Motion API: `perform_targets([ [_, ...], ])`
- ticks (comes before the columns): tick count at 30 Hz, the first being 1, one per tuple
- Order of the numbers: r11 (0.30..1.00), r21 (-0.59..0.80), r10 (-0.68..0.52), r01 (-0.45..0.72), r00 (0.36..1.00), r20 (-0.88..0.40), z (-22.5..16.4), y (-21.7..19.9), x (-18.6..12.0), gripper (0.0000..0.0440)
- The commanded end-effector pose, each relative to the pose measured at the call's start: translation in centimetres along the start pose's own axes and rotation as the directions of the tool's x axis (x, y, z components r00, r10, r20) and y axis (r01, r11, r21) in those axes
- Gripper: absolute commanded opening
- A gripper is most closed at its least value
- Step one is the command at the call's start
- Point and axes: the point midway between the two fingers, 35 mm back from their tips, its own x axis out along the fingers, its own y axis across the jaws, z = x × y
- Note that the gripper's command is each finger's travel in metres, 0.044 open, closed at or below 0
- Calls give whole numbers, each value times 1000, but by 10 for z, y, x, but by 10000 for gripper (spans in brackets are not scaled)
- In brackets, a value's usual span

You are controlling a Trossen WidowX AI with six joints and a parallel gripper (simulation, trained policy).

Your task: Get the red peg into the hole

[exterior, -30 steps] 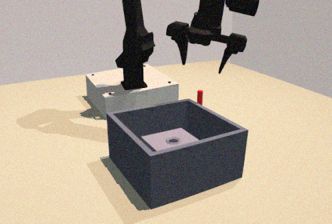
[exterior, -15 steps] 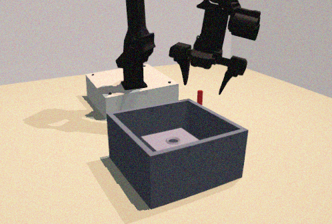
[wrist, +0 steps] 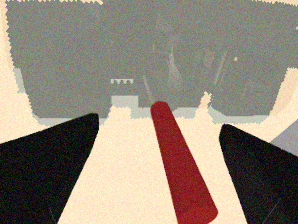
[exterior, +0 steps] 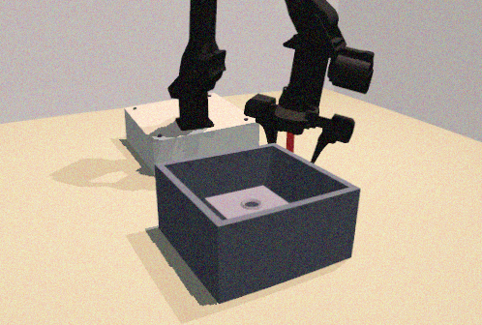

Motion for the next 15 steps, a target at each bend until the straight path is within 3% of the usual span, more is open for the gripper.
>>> perform_targets([
  [1, 1000, -3, -31, 31, 1000, 1, 0, -6, 11, 268],
  [11, 994, -16, -108, 108, 994, -5, -2, -15, 23, 22],
  [15, 996, -34, -86, 87, 996, 23, 1, -8, 12, 0],
])
